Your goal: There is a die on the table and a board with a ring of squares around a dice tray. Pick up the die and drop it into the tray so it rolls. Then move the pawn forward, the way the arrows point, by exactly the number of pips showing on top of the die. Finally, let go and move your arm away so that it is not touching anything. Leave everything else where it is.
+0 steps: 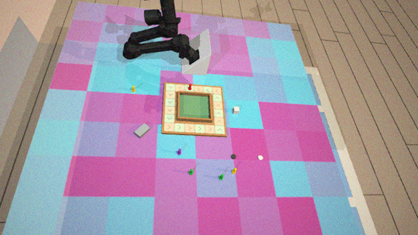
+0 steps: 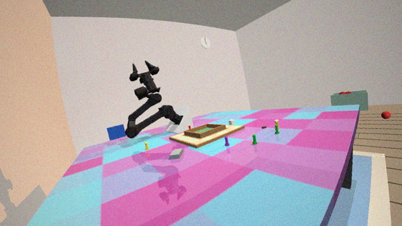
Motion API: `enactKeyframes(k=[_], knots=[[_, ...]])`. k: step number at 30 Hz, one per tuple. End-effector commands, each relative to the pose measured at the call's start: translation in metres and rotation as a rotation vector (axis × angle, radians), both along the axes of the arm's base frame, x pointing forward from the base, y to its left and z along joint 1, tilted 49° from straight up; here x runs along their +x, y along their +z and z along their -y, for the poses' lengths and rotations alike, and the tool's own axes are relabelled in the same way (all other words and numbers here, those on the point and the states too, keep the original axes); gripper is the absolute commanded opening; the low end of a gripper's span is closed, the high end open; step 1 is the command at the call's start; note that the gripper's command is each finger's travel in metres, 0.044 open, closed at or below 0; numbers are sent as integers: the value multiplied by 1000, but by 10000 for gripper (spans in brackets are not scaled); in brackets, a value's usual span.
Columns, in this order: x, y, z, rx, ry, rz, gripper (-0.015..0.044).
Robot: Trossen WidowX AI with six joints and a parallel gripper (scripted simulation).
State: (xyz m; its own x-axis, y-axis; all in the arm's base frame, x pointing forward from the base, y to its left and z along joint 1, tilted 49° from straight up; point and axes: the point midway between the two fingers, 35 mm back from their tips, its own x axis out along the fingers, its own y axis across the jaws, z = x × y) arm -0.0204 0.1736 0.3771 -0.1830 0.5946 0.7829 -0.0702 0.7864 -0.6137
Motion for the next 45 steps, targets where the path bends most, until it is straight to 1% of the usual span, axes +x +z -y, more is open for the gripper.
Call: enactKeyframes(k=[1,3,5,10,16,21,25,30,35,40,43,45], knots=[[1,0,-1,-5,0,-4,374],[6,-1,-12,-49,0,-33,321],[16,-4,-32,-134,6,-97,275],[59,-29,-101,-422,9,-374,275],[119,-86,-164,-705,-46,-784,275],[171,-148,-193,-860,-157,-1160,275],[211,-204,-198,-925,-292,-1475,275],[254,-275,-185,-924,-520,-1854,275],[289,-345,-153,-820,-836,-2210,275],[309,-406,-106,-615,-1223,-2468,275],[315,-436,-73,-453,-1482,-2556,275],[317,-453,-50,-335,-1663,-2582,275]])
